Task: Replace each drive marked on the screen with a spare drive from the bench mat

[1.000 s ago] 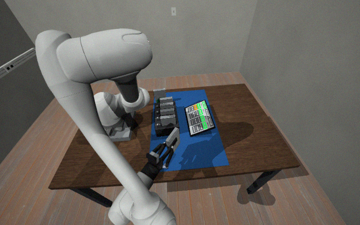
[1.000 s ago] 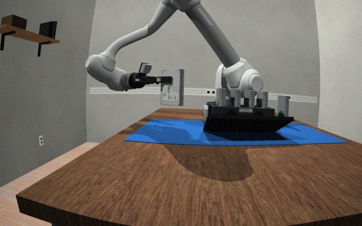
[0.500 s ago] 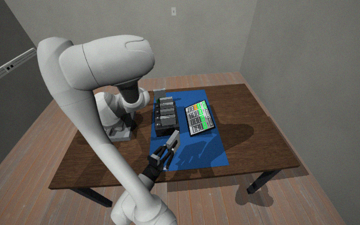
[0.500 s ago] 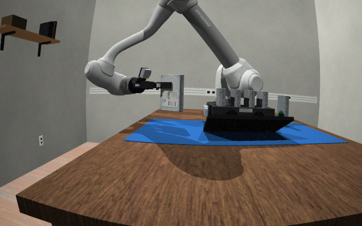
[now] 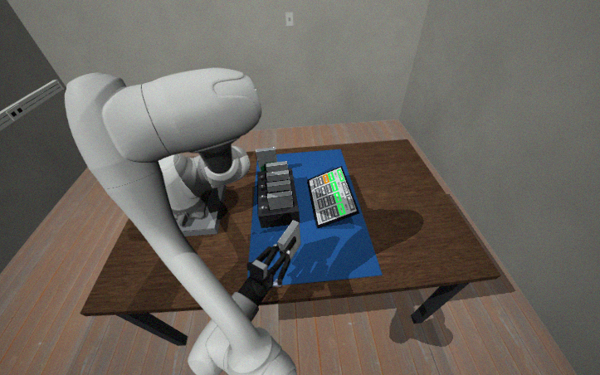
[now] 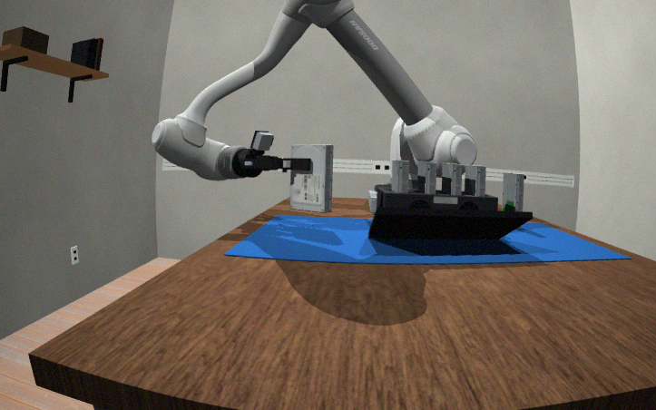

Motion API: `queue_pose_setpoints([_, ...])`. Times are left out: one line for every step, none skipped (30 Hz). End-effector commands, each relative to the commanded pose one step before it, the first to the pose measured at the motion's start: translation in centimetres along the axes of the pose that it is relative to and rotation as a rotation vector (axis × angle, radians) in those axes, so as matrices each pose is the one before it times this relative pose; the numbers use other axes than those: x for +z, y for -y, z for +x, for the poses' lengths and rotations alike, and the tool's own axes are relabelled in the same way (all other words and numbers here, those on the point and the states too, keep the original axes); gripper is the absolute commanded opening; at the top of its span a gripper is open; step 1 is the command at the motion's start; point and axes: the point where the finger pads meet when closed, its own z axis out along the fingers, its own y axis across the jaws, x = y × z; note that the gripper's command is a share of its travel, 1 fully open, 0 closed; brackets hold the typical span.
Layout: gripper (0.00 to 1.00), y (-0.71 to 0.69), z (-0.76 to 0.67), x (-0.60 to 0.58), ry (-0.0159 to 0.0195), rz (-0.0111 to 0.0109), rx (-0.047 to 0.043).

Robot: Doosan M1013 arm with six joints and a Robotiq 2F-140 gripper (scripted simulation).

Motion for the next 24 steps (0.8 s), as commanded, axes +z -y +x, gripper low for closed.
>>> queue_pose_setpoints([0.10, -0.021, -0.388, -0.011, 0.00012, -0.00006, -0.00116])
queue_pose_setpoints([0.10, 0.000, -0.134, 0.000, 0.00000, 0.00000, 0.00000])
queue_pose_setpoints([0.10, 0.000, -0.131, 0.000, 0.00000, 0.00000, 0.00000])
queue_pose_setpoints([0.10, 0.000, -0.128, 0.000, 0.00000, 0.00000, 0.00000])
queue_pose_setpoints([0.10, 0.000, -0.126, 0.000, 0.00000, 0.00000, 0.00000])
queue_pose_setpoints([0.10, 0.000, -0.123, 0.000, 0.00000, 0.00000, 0.00000])
queue_pose_setpoints([0.10, 0.000, -0.120, 0.000, 0.00000, 0.00000, 0.00000])
queue_pose_setpoints([0.10, 0.000, -0.117, 0.000, 0.00000, 0.00000, 0.00000])
queue_pose_setpoints([0.10, 0.000, -0.114, 0.000, 0.00000, 0.00000, 0.00000])
queue_pose_setpoints([0.10, 0.000, -0.111, 0.000, 0.00000, 0.00000, 0.00000])
queue_pose_setpoints([0.10, 0.000, -0.109, 0.000, 0.00000, 0.00000, 0.00000])
queue_pose_setpoints([0.10, 0.000, -0.105, 0.000, 0.00000, 0.00000, 0.00000])
queue_pose_setpoints([0.10, 0.000, 0.000, 0.000, 0.00000, 0.00000, 0.00000])
queue_pose_setpoints([0.10, 0.000, 0.000, 0.000, 0.00000, 0.00000, 0.00000])
queue_pose_setpoints([0.10, 0.000, -0.102, 0.000, 0.00000, 0.00000, 0.00000])
queue_pose_setpoints([0.10, 0.000, -0.099, 0.000, 0.00000, 0.00000, 0.00000])
queue_pose_setpoints([0.10, 0.000, -0.096, 0.000, 0.00000, 0.00000, 0.00000])
queue_pose_setpoints([0.10, 0.000, -0.093, 0.000, 0.00000, 0.00000, 0.00000])
queue_pose_setpoints([0.10, 0.000, -0.090, 0.000, 0.00000, 0.00000, 0.00000])
queue_pose_setpoints([0.10, 0.000, -0.087, 0.000, 0.00000, 0.00000, 0.00000])
queue_pose_setpoints([0.10, 0.000, -0.084, 0.000, 0.00000, 0.00000, 0.00000])
queue_pose_setpoints([0.10, 0.000, -0.081, 0.000, 0.00000, 0.00000, 0.00000])
queue_pose_setpoints([0.10, 0.000, -0.078, 0.000, 0.00000, 0.00000, 0.00000])
queue_pose_setpoints([0.10, 0.000, -0.075, 0.000, 0.00000, 0.00000, 0.00000])
